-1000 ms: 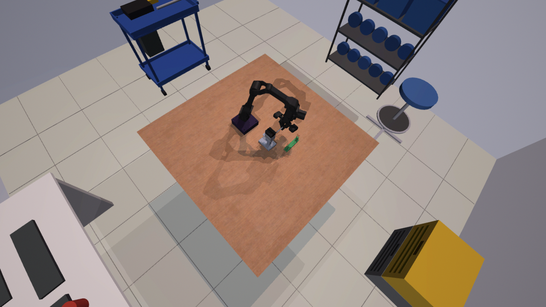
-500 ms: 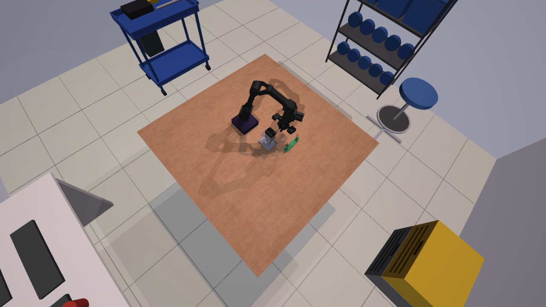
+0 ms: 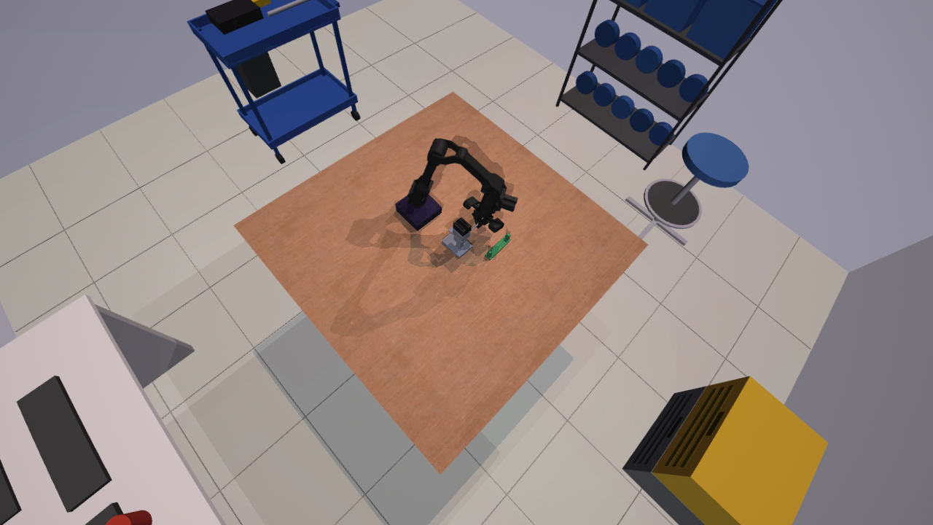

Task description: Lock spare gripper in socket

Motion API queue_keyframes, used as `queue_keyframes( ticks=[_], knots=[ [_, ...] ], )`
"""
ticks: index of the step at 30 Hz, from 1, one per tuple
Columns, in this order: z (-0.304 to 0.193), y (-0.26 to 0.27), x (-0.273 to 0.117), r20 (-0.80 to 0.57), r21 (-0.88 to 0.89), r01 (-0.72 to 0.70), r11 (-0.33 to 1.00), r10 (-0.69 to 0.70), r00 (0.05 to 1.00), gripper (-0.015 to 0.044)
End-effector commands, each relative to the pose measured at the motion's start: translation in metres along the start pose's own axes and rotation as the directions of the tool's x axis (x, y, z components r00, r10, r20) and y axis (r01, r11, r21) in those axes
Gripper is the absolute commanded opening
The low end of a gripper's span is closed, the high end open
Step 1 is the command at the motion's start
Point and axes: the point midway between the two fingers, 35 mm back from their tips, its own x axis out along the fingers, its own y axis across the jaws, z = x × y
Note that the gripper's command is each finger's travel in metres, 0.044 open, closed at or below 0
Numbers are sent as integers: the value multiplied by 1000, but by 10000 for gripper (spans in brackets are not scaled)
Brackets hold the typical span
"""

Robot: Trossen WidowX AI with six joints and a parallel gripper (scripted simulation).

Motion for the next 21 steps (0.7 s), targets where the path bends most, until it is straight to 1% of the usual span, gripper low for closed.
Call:
queue_keyframes(
  ticks=[1, 21],
  knots=[
    [-3, 1, 0, 2, -2, -1, 1000, 1, 1000, 0],
    [-15, 2, 4, 3, 0, 4, 1000, -4, 1000, 0]
  ],
)
